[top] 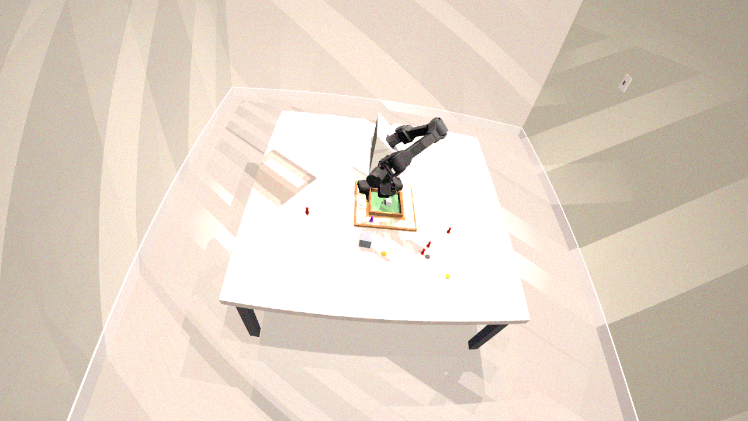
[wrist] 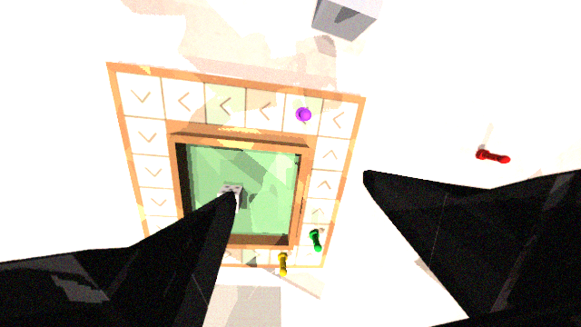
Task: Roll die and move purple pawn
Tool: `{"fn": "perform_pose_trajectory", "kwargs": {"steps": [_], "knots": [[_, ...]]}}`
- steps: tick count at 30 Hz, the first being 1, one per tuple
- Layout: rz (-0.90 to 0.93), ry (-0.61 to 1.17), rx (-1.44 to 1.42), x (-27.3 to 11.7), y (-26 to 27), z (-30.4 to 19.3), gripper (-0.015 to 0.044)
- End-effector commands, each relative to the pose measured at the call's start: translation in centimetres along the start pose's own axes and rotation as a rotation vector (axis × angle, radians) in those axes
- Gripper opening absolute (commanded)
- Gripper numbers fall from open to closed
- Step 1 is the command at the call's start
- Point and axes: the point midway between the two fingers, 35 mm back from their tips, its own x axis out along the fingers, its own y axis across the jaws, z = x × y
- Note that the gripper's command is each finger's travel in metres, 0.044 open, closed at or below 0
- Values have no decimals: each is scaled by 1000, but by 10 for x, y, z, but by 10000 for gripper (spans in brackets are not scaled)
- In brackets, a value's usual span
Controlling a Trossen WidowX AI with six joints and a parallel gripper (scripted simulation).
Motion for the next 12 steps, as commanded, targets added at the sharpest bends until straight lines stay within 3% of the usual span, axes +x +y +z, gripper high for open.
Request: {"fn": "perform_pose_trajectory", "kwargs": {"steps": [1, 6, 7, 12], "knots": [[-9, 0, 85, -27, 27, -47, 440], [-4, 3, 187, -39, 63, -104, 440], [-7, -5, 113, -31, 35, -59, 440], [-7, -5, 113, -31, 35, -59, 440]]}}
